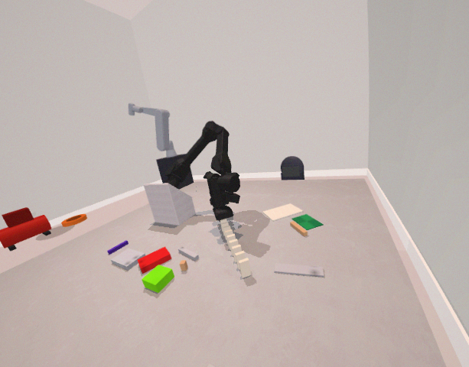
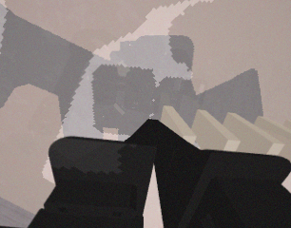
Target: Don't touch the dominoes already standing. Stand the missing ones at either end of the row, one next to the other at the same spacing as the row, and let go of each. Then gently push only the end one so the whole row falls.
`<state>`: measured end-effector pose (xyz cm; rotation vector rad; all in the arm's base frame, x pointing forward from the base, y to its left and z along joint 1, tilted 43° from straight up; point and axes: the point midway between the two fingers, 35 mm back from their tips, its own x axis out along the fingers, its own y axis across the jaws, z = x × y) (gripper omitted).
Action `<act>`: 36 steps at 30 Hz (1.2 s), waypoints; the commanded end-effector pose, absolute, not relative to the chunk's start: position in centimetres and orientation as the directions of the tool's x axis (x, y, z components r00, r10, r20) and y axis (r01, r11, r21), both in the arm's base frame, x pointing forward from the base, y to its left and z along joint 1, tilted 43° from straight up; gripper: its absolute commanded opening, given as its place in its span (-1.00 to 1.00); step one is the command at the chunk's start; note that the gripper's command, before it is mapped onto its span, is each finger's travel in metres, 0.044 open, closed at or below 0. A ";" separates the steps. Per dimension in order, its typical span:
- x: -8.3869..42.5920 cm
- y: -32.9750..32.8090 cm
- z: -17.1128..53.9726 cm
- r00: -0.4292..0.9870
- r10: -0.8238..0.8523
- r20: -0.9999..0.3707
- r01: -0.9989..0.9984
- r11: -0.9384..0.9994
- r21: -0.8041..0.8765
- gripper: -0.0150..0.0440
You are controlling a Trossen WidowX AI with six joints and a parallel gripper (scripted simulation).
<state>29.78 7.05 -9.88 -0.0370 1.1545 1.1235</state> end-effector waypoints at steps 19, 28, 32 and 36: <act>32.5 1.2 -7.0 -0.034 0.675 -0.737 -0.718 0.496 0.488 -0.49; 32.5 1.2 -7.0 -0.034 0.675 -0.737 -0.718 0.496 0.488 -0.49; 32.5 1.2 -7.0 -0.034 0.675 -0.737 -0.718 0.496 0.488 -0.49; 32.5 1.2 -7.0 -0.034 0.675 -0.737 -0.718 0.496 0.488 -0.49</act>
